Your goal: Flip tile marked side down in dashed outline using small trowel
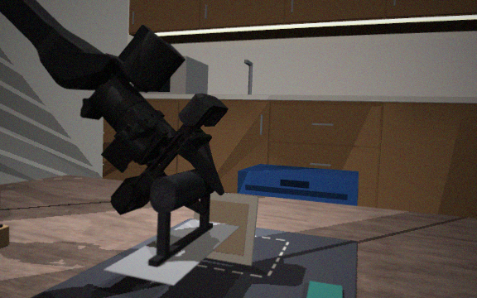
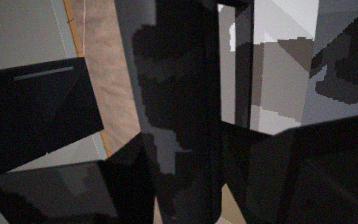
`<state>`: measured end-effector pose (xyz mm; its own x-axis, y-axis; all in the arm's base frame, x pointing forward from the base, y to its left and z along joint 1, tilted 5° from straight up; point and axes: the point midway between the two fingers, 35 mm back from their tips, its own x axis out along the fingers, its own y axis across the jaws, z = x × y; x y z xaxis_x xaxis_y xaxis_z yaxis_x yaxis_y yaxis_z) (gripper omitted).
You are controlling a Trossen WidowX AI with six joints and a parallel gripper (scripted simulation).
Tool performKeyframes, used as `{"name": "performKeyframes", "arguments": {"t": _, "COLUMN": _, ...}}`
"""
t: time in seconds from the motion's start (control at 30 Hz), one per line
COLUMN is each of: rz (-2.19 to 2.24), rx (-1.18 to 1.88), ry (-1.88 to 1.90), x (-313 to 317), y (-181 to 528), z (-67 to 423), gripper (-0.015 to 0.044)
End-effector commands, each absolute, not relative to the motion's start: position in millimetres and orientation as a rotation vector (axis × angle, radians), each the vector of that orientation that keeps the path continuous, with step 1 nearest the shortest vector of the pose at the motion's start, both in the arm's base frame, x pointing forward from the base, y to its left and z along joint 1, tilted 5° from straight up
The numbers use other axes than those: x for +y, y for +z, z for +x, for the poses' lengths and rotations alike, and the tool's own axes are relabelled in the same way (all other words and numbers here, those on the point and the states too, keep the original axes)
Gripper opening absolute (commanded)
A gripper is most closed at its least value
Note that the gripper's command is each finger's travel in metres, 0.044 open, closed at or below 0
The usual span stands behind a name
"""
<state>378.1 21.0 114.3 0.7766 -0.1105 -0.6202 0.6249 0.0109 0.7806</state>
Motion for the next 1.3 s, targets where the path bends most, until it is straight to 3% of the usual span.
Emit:
{"name": "performKeyframes", "arguments": {"t": 0.0, "rz": 1.463, "rx": 0.428, "ry": -0.600, "x": 22, "y": 117, "z": 380, "gripper": 0.0000}}
{"name": "performKeyframes", "arguments": {"t": 0.4, "rz": 1.457, "rx": 0.426, "ry": -0.601, "x": -35, "y": 151, "z": 374, "gripper": 0.0000}}
{"name": "performKeyframes", "arguments": {"t": 1.27, "rz": 1.457, "rx": 0.425, "ry": -0.601, "x": -36, "y": 152, "z": 374, "gripper": 0.0000}}
